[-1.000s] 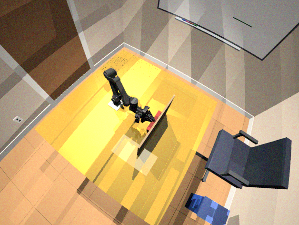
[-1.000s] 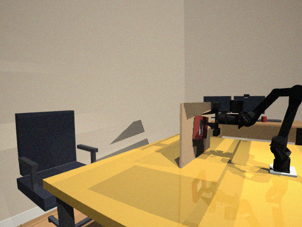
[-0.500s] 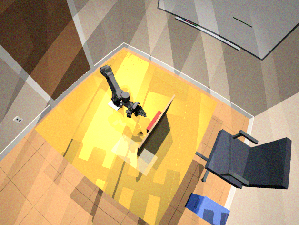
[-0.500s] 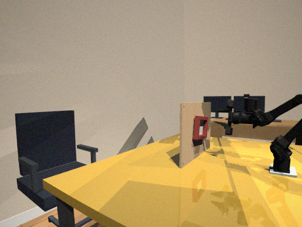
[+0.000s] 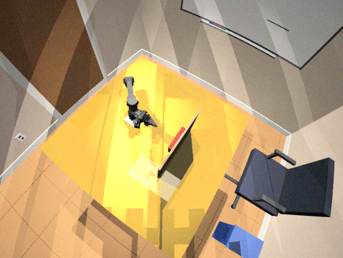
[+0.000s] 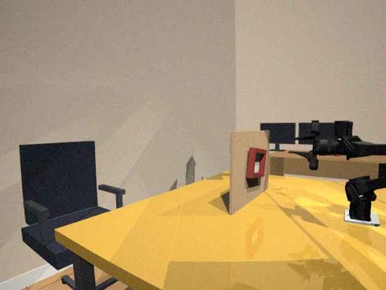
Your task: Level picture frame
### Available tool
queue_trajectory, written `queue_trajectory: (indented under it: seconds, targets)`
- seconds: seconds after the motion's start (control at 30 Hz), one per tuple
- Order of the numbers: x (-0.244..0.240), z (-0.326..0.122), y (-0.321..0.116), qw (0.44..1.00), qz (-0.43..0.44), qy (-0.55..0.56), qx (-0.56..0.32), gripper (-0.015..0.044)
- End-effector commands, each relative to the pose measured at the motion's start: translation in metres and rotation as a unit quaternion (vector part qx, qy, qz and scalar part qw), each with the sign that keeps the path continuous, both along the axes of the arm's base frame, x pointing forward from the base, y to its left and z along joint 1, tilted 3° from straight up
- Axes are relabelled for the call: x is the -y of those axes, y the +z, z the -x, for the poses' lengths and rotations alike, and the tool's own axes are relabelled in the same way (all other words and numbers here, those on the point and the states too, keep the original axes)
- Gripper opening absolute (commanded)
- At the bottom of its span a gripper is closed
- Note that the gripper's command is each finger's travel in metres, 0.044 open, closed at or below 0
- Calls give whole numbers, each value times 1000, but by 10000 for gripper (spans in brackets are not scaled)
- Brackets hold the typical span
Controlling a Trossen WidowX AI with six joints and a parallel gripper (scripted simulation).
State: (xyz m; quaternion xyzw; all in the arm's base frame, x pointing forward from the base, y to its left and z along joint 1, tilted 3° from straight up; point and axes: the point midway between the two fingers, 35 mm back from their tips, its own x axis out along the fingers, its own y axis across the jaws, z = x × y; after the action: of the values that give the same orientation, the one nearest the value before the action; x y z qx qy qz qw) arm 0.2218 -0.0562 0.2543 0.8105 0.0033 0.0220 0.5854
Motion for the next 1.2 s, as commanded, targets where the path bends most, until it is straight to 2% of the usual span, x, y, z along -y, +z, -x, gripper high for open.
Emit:
queue_trajectory:
  seconds: [0.0,0.1,1.17]
  targets:
    - [-10,28,8,1000,-3,2,0,260]
    - [-16,39,9,1000,-5,2,-2,260]
    - [-16,39,9,1000,-5,2,-2,260]
